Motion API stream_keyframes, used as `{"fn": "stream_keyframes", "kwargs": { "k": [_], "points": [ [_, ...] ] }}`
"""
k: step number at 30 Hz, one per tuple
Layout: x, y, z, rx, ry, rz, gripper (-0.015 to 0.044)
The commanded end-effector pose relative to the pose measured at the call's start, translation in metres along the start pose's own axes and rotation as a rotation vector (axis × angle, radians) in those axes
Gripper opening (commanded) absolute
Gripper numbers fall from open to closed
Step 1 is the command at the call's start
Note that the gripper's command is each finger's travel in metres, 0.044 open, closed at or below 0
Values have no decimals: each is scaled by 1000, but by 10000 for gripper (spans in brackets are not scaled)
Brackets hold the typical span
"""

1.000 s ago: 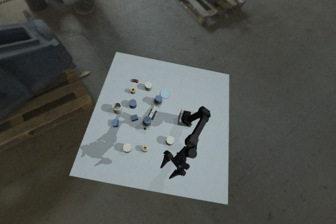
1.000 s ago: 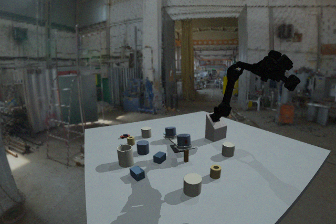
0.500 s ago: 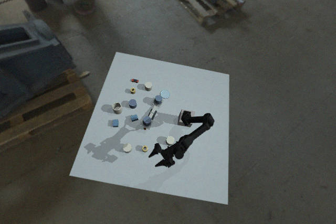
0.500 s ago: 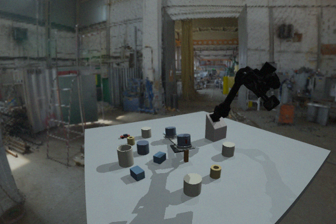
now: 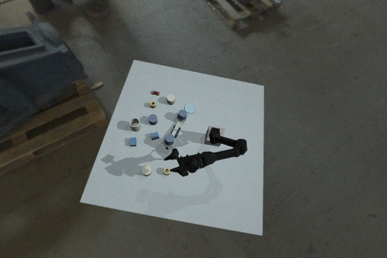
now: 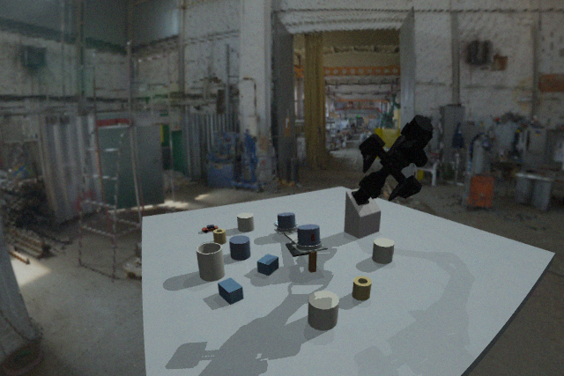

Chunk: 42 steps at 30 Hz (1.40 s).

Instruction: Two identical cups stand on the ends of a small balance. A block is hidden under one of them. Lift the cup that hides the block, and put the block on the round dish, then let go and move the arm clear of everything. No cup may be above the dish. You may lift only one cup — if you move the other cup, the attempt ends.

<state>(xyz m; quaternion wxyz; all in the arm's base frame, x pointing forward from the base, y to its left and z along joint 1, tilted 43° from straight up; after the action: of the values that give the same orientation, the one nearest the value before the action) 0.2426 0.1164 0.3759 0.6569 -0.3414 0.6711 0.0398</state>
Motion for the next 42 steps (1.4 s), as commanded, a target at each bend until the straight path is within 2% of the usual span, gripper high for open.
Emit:
{"fn": "stream_keyframes", "kwargs": {
  "k": [1, 11, 23, 33, 42],
  "points": [
    [41, -8, 6, -8, 121, 34, 440],
    [123, -26, -1, -7, 346, 183, 440],
    [207, -33, -35, 10, 540, 463, 440],
    [259, -26, -71, 47, 614, 758, 440],
    [290, -11, -103, 103, 601, 1051, 440]
  ]
}}
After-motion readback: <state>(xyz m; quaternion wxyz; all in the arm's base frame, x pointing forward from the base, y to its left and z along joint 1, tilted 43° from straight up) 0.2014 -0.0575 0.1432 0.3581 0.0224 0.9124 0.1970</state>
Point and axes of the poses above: the point midway between the two fingers, 35 mm back from their tips, its own z axis out along the fingers, its own y axis across the jaws, x = y × z, the point moved 3 cm from there along -z, back along the fingers, and after that the axes turned 12 degrees about -z, right-handed, at the moved point
